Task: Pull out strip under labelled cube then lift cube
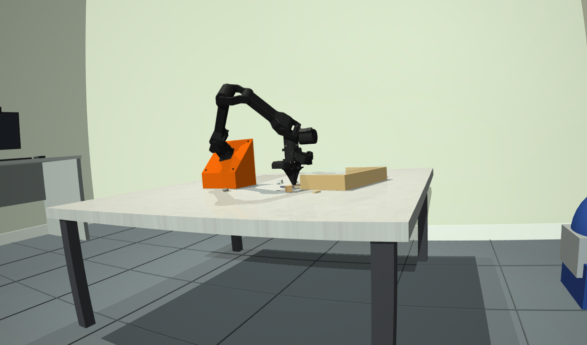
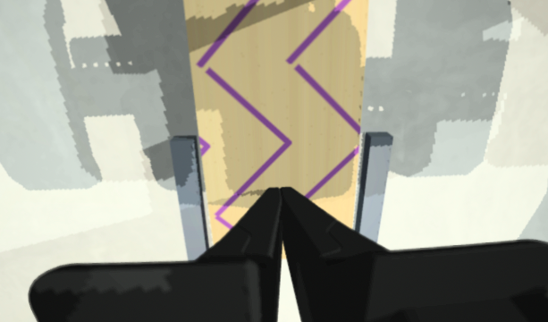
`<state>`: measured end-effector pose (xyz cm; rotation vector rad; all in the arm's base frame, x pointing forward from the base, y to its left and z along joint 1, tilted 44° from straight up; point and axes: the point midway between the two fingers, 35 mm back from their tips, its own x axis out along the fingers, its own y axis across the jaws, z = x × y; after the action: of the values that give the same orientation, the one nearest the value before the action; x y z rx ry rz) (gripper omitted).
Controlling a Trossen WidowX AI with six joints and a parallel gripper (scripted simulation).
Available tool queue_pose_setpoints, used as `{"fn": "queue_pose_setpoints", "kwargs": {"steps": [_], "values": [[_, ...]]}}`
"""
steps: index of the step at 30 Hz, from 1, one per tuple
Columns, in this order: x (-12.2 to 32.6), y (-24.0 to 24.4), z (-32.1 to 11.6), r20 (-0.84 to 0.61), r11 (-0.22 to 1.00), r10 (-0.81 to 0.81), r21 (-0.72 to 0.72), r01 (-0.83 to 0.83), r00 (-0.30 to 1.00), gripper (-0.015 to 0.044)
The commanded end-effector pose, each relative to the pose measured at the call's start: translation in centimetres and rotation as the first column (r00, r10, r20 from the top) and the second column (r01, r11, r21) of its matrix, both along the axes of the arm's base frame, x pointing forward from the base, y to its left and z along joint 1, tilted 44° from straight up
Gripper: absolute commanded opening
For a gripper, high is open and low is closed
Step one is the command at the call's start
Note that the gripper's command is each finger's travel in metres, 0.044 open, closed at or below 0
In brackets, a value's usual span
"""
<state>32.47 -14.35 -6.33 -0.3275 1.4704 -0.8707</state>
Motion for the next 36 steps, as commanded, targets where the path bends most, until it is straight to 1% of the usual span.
{"fn": "queue_pose_setpoints", "kwargs": {"steps": [1,15,36], "values": [[-0.1,-0.1,-0.1,-0.004,1.000,0.002,-0.006,-0.002,1.000,0.0000],[-0.2,-0.2,-0.2,-0.004,1.000,0.002,-0.006,-0.002,1.000,0.0000],[-3.2,0.9,-0.8,-0.006,1.000,0.002,-0.005,-0.002,1.000,0.0000]]}}
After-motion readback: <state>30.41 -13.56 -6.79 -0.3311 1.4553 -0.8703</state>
